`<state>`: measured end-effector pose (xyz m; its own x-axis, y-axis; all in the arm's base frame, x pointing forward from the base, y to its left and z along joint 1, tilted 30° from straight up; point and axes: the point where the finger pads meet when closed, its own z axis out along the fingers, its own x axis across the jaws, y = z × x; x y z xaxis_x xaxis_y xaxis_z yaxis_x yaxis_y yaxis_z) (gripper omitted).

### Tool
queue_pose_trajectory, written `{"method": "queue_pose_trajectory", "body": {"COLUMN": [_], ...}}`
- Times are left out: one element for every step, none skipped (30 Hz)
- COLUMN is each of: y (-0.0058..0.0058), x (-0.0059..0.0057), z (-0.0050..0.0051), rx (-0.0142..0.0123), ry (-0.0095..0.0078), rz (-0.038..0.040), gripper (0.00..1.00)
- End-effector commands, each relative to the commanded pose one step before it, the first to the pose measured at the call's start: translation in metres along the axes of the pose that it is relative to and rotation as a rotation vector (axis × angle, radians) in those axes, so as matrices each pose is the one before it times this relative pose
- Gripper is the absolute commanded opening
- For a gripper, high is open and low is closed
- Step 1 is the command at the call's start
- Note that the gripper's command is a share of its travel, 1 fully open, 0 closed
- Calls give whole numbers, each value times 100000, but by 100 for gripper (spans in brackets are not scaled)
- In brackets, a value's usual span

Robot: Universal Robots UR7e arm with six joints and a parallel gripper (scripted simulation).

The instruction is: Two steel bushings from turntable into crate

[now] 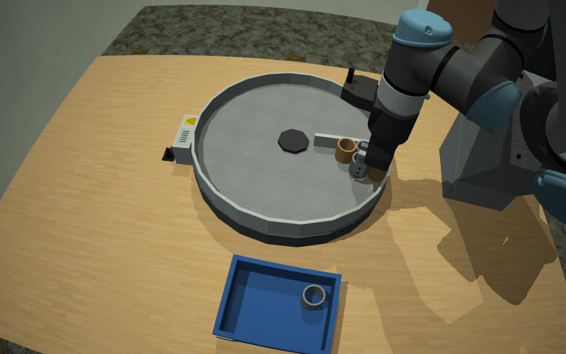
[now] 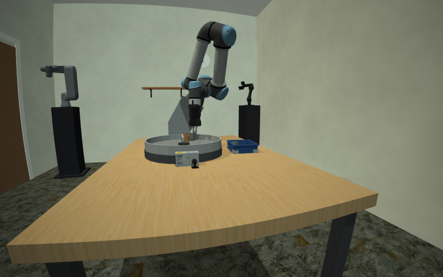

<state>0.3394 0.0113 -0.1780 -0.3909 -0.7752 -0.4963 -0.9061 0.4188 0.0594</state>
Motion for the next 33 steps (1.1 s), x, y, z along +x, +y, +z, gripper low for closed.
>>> {"method": "queue_pose_trajectory", "body": {"y": [165,0,-167,0,0,0,0,0,0,0,0,0,0,0,0,0,0,0,0,-168,0,0,0,0,0,0,0,0,0,0,0,0,0], "x": [-23,0,28,0,0,0,0,0,0,0,0,0,0,0,0,0,0,0,0,29,0,0,0,0,0,0,0,0,0,0,0,0,0], "z": [-48,0,-120,-150,-150,-150,-150,0,0,0,0,0,0,0,0,0,0,0,0,-124,-150,-150,-150,-150,0,0,0,0,0,0,0,0,0], "rx": [-267,0,268,0,0,0,0,0,0,0,0,0,0,0,0,0,0,0,0,267,0,0,0,0,0,0,0,0,0,0,0,0,0], "ry": [-93,0,83,-3,-3,-3,-3,0,0,0,0,0,0,0,0,0,0,0,0,89,-3,-3,-3,-3,0,0,0,0,0,0,0,0,0], "rz": [164,0,-161,-2,-2,-2,-2,0,0,0,0,0,0,0,0,0,0,0,0,-164,-2,-2,-2,-2,0,0,0,0,0,0,0,0,0], "gripper": [0,0,0,0,0,0,0,0,0,0,0,0,0,0,0,0,0,0,0,0,0,0,0,0,0,0,0,0,0,0,0,0,0]}}
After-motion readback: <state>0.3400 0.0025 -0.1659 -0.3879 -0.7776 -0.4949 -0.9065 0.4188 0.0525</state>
